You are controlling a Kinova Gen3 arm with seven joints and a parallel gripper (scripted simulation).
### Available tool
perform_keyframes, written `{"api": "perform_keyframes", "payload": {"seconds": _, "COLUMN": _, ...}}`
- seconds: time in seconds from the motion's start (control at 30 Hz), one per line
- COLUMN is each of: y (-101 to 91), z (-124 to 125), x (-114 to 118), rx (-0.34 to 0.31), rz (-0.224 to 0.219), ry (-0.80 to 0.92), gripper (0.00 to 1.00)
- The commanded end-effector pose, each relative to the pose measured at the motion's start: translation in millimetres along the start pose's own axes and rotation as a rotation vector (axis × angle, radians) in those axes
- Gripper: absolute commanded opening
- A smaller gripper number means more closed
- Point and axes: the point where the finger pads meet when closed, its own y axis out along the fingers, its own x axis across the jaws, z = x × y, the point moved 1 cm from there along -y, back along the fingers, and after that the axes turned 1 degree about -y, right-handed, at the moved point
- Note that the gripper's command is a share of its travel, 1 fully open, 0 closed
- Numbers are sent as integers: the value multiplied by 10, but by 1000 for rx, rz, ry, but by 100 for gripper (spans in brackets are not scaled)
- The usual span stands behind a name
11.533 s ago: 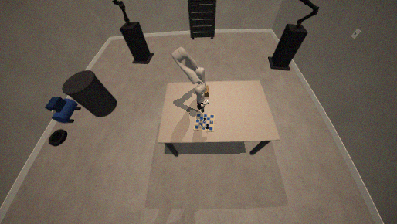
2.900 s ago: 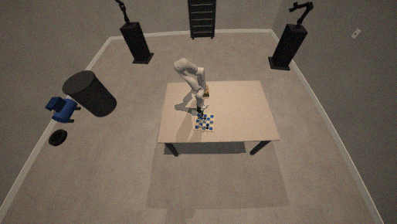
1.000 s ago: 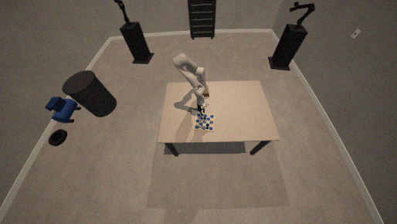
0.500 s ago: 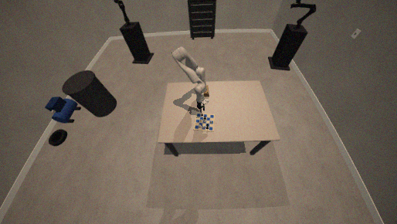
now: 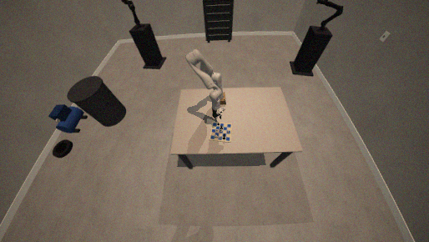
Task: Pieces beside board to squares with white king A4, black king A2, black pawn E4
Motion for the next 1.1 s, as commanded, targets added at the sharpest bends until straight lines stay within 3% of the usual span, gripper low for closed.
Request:
{"api": "perform_keyframes", "payload": {"seconds": 0.0, "y": -17, "z": -4, "x": 0, "rx": -2, "rz": 1, "ry": -1, "gripper": 100}}
{"api": "perform_keyframes", "payload": {"seconds": 0.63, "y": -57, "z": -4, "x": 1, "rx": -2, "rz": 1, "ry": -1, "gripper": 100}}
{"api": "perform_keyframes", "payload": {"seconds": 1.07, "y": -576, "z": -7, "x": 3, "rx": -3, "rz": 1, "ry": 0, "gripper": 100}}
